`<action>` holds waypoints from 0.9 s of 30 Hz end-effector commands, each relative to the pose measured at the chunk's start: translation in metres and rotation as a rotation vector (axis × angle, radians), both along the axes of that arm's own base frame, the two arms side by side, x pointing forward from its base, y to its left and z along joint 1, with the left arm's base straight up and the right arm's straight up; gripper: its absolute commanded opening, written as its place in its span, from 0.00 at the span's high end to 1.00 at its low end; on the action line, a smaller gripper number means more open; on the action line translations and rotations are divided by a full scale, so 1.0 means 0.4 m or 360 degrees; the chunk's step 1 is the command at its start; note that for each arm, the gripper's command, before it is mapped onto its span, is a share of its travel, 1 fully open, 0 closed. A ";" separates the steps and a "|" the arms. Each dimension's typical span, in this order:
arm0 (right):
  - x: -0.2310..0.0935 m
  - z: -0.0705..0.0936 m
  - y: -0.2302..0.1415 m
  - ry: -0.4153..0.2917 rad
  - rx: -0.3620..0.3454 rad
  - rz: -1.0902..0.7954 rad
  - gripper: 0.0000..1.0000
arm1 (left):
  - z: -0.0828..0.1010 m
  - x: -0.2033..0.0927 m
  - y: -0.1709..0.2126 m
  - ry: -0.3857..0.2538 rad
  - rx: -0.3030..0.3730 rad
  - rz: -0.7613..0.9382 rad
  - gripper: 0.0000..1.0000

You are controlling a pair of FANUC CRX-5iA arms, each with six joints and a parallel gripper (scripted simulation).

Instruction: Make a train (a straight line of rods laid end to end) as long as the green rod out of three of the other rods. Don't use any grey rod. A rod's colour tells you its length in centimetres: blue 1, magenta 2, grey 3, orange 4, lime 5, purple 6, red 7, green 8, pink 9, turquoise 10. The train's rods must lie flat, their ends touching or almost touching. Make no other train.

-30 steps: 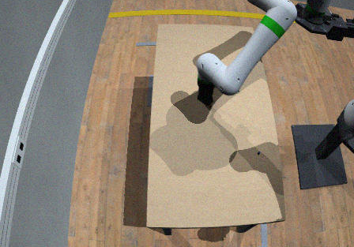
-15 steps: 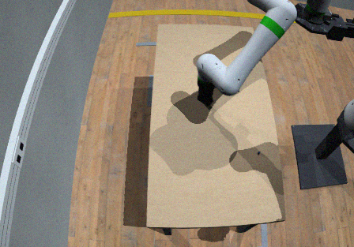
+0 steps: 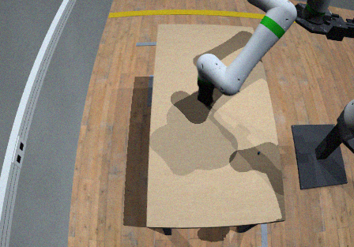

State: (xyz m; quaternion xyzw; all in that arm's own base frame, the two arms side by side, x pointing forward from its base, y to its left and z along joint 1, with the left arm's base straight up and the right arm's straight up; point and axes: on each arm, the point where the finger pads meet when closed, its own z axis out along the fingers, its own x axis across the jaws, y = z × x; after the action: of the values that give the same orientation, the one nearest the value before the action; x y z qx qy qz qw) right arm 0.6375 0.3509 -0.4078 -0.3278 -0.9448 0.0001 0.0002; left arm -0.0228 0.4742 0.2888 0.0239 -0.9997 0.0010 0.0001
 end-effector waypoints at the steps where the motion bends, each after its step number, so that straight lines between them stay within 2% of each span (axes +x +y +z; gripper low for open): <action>1: 0.003 0.003 0.002 -0.0003 0.0002 0.0000 0.76 | 0.002 0.000 0.001 0.0000 0.0003 0.0000 0.00; 27: -0.001 0.003 -0.003 -0.0003 0.0002 0.0000 0.76 | 0.002 0.000 0.001 0.0000 0.0003 0.0000 0.00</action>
State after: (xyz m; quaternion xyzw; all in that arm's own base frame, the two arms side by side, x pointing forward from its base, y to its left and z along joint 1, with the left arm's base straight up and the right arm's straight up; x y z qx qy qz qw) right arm 0.6364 0.3495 -0.4078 -0.3278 -0.9448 0.0002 0.0002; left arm -0.0228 0.4742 0.2888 0.0239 -0.9997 0.0010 0.0001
